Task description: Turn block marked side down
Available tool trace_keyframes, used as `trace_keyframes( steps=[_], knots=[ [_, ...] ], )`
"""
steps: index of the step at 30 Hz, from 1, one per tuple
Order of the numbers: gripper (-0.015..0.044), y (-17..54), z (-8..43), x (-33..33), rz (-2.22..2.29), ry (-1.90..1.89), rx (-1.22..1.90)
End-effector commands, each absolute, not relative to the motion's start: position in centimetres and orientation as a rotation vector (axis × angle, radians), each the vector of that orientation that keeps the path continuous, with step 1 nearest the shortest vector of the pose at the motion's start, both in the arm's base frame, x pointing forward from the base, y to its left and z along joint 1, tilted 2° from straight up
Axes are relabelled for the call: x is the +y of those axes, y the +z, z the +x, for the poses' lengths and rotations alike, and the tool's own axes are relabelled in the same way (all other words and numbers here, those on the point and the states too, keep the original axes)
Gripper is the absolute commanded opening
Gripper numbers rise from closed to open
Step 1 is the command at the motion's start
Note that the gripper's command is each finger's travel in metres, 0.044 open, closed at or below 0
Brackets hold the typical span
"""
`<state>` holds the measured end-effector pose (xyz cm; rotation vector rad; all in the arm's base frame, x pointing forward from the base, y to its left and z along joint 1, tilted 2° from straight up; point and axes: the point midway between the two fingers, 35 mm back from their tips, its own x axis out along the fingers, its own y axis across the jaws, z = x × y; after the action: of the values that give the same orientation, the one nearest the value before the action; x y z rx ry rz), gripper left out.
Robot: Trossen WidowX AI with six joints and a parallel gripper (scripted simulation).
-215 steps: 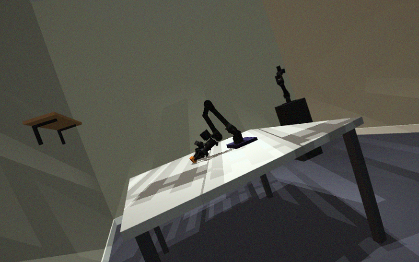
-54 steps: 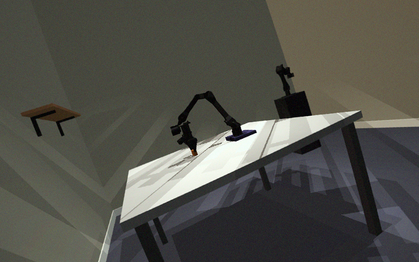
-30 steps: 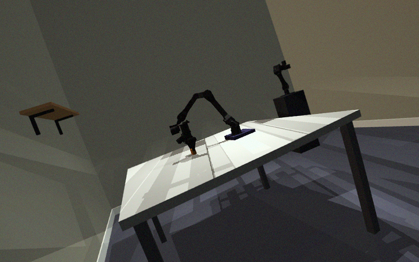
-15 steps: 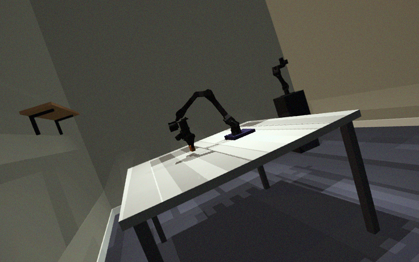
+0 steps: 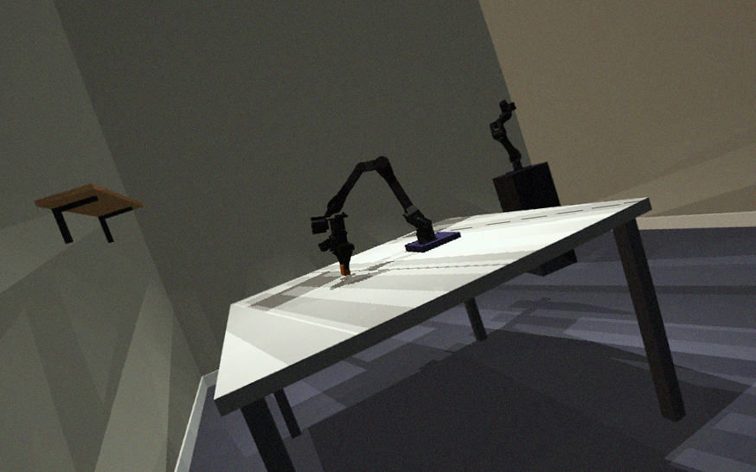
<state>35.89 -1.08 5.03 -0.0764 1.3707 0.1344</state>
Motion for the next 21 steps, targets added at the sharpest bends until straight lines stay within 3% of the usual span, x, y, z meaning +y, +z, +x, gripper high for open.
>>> trace_keyframes(
  steps=[1, 21],
  knots=[
    [0.0000, 5.15, 35.89, -1.06, -0.069, 0.137, 1.303],
    [0.0000, 4.88, 35.07, -1.08, -0.055, 0.146, 0.995]
  ],
)
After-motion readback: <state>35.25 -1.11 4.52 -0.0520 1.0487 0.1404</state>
